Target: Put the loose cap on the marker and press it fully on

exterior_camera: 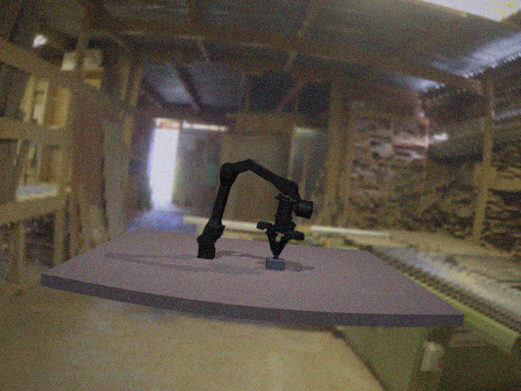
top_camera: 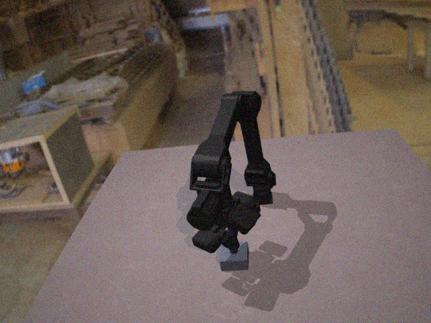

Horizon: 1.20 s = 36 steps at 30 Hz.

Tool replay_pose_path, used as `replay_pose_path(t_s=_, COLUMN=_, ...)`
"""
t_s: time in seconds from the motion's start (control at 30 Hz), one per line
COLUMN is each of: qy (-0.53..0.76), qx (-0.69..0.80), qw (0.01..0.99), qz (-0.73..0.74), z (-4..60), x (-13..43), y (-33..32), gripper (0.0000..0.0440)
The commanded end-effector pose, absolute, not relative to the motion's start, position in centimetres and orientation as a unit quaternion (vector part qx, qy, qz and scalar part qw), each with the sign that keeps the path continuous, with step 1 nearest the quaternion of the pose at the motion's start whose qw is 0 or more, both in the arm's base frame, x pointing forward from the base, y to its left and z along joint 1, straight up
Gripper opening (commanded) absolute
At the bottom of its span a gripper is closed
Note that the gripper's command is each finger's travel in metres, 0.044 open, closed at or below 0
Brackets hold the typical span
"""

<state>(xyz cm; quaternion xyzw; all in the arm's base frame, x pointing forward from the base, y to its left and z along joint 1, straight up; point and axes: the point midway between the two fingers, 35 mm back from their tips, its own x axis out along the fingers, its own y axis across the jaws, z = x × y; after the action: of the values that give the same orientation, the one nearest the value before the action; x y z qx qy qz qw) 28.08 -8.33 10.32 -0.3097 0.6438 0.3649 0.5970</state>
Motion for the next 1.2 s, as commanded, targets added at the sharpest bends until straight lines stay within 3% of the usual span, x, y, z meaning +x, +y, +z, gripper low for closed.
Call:
replay_pose_path(t_s=0.0, qy=0.653, qx=-0.301, qw=0.582, qz=0.380, z=8.4, x=27.5, y=-8.2, gripper=0.0016)
replay_pose_path(t_s=0.4, qy=0.646, qx=-0.320, qw=0.576, qz=0.385, z=7.2, x=27.5, y=-8.3, gripper=0.0032)
replay_pose_path(t_s=0.43, qy=0.647, qx=-0.320, qw=0.574, qz=0.386, z=7.1, x=27.3, y=-8.3, gripper=0.0058)
replay_pose_path(t_s=0.5, qy=0.648, qx=-0.319, qw=0.571, qz=0.391, z=6.9, x=27.0, y=-8.1, gripper=0.0066)
replay_pose_path(t_s=1.17, qy=0.633, qx=-0.356, qw=0.565, qz=0.391, z=7.0, x=27.0, y=-8.9, gripper=0.0111)
